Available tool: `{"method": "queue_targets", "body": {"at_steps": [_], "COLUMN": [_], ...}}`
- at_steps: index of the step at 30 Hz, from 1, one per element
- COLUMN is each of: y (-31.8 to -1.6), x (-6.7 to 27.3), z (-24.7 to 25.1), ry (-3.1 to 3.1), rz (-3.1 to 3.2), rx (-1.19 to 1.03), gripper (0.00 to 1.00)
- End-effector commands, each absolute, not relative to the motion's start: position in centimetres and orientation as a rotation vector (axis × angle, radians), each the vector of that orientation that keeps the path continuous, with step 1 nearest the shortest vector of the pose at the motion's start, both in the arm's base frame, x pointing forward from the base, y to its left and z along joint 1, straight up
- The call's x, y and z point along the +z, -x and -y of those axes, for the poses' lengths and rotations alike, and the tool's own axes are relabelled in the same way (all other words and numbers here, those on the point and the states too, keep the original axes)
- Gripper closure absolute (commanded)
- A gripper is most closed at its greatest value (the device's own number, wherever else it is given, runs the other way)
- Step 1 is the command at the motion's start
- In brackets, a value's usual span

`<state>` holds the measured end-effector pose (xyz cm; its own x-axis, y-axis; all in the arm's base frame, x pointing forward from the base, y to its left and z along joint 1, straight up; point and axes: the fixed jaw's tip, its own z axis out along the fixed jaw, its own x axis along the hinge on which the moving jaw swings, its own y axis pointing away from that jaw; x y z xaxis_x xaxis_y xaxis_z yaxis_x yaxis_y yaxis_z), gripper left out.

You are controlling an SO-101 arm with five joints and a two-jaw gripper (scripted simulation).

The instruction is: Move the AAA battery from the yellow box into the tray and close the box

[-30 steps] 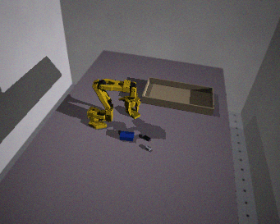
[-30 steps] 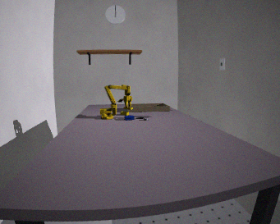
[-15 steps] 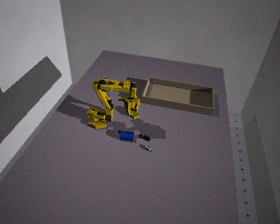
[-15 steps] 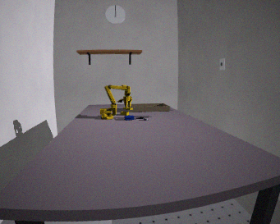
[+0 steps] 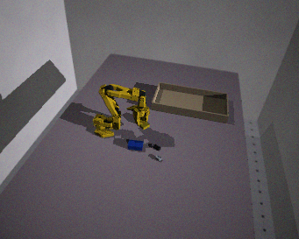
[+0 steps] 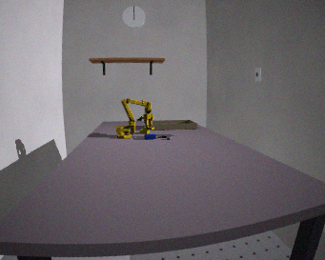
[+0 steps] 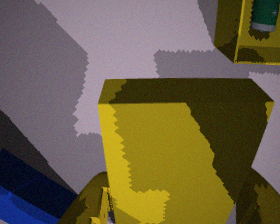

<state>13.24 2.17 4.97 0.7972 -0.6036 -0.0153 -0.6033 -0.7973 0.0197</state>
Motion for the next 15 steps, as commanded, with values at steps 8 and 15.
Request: {"method": "queue_targets", "body": {"at_steps": [8, 15], "y": [-13.7, -13.6], "x": [3.6, 2.4], "z": [-2.2, -2.2], "ry": [-2.979, -2.979], "rz": [0.998, 0.998], "rx": [0.001, 0.001], "gripper": [0.79, 0.79]}}
